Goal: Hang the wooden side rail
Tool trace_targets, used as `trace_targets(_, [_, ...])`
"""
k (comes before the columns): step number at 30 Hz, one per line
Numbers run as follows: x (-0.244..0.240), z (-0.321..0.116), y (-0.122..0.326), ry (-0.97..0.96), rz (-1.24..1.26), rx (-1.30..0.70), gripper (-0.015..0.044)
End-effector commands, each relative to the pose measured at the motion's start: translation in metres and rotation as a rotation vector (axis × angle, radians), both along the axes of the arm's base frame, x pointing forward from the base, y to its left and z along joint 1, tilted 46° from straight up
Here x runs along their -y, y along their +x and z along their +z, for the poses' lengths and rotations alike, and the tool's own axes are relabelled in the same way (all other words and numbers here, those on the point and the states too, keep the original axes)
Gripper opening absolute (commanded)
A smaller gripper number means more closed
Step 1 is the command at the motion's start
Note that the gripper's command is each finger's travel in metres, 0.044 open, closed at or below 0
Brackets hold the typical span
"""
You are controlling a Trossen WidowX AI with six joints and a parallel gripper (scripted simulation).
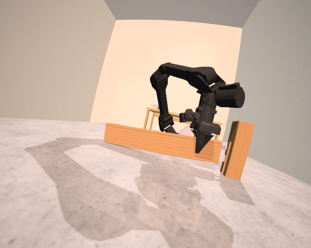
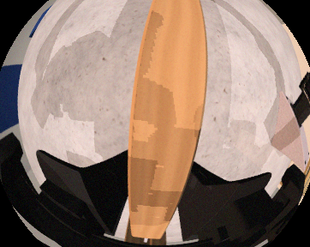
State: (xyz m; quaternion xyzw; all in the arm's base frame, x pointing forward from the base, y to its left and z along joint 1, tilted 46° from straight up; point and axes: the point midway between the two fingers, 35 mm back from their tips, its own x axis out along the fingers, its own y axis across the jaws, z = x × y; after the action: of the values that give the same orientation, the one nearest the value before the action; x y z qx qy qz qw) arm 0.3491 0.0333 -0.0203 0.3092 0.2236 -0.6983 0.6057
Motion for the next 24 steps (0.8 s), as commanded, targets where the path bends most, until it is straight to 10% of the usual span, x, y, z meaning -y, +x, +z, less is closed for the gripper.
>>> trace_targets(1, [-0.0045,-0.0004,-0.0001,0.004,0.006,0.005,0.0000])
trace_targets(24, [-0.0051,-0.0030,0.0005,0.004,0.006,0.005,0.0000])
